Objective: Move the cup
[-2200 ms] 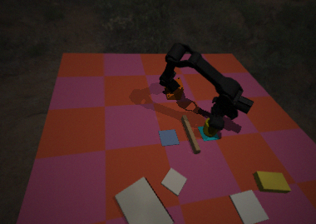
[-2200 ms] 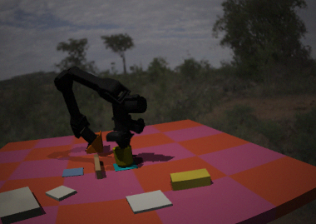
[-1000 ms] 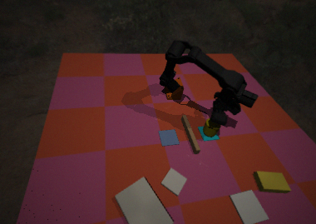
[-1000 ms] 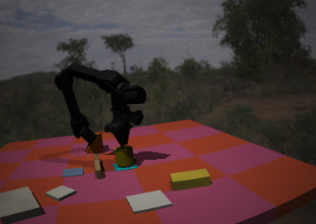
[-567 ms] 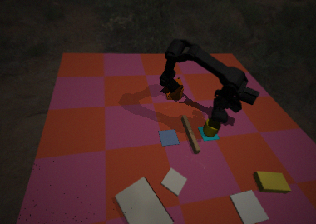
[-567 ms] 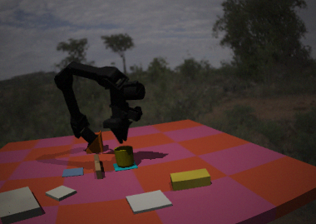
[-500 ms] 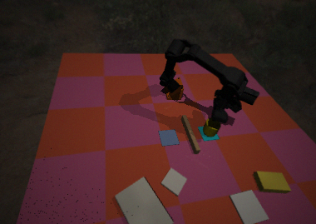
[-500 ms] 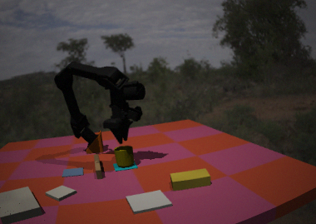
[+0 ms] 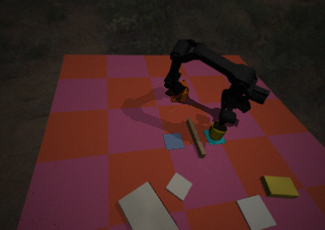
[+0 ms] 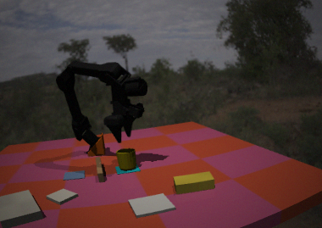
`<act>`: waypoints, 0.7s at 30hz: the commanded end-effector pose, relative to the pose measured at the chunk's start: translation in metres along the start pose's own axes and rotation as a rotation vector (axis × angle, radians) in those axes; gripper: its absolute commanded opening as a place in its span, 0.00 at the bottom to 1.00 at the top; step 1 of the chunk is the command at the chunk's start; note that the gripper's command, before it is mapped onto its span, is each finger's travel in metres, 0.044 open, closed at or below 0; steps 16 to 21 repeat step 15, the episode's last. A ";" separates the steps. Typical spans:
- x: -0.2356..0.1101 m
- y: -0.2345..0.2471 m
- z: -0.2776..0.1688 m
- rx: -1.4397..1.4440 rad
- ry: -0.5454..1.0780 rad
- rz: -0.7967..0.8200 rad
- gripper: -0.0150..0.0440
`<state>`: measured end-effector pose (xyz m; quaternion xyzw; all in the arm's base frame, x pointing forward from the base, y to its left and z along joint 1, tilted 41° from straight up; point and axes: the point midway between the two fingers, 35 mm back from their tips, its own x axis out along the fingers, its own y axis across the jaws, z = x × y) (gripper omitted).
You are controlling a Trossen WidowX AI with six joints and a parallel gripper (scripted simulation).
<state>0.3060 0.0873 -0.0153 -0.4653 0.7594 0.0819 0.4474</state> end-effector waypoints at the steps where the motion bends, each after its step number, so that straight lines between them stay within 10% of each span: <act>1: -0.015 0.001 0.001 0.006 -0.012 0.002 1.00; 21: -0.039 -0.002 -0.002 0.003 -0.010 -0.001 1.00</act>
